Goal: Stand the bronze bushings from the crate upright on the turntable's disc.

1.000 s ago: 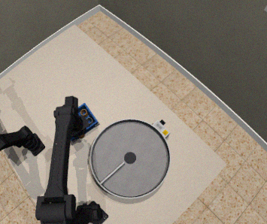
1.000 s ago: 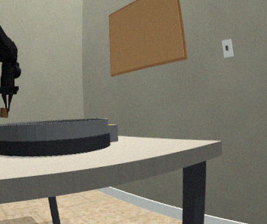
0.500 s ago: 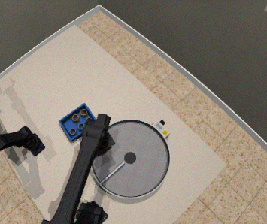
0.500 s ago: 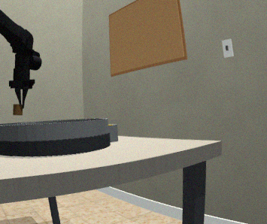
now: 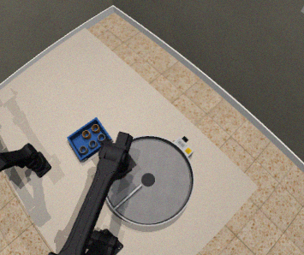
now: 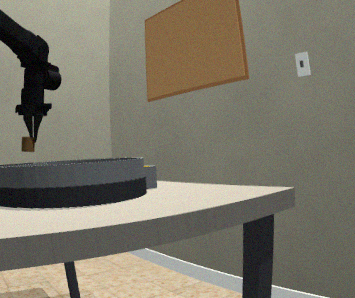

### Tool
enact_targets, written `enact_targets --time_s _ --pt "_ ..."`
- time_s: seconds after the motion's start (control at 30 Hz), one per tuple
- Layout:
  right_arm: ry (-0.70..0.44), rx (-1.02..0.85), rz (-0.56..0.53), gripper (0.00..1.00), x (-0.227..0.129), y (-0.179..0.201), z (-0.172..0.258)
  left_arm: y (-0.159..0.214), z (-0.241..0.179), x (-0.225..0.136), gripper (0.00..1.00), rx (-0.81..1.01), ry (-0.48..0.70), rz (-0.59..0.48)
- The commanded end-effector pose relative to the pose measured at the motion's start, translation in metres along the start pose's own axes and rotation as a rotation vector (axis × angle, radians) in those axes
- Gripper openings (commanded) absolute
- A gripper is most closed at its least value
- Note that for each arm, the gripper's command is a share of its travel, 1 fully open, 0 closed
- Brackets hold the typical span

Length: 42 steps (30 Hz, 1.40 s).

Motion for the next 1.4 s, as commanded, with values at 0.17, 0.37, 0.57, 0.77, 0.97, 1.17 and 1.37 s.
enact_targets --time_s 0.17,0.37,0.57,0.77,0.97,1.17,1.37 --pt "0.020 -0.008 -0.026 0.00 -0.012 -0.001 -0.003 -0.015 0.006 -0.007 1.00 -0.014 -0.014 -0.043" --pt "0.018 -0.005 -0.024 0.00 -0.011 0.003 -0.004 -0.015 0.006 -0.007 1.00 -0.014 -0.014 -0.043" --pt "0.022 -0.005 -0.028 0.00 -0.014 0.001 -0.005 -0.015 0.006 -0.007 1.00 -0.014 -0.014 -0.043" --pt "0.021 -0.007 -0.028 0.00 -0.013 0.001 -0.005 -0.015 0.006 -0.007 1.00 -0.014 -0.014 -0.043" --pt "0.003 -0.006 -0.009 0.00 0.016 0.000 -0.005 -0.015 0.006 -0.007 1.00 -0.014 -0.014 -0.043" --pt "0.065 -0.004 -0.073 0.00 -0.006 -0.010 -0.016 -0.015 0.006 -0.007 1.00 -0.014 -0.014 -0.043" --pt "0.031 -0.004 -0.037 0.00 0.010 -0.009 -0.015 -0.015 0.006 -0.007 1.00 -0.014 -0.014 -0.043"
Point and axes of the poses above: on each arm, the point where the finger pads meet when closed, its own x axis out along the fingers, its own z axis across the jaws, y = z × x, the point moved 7 cm from there along -x, back along the fingers, and after that the axes turned 8 degrees about x, right-handed, at the moved point
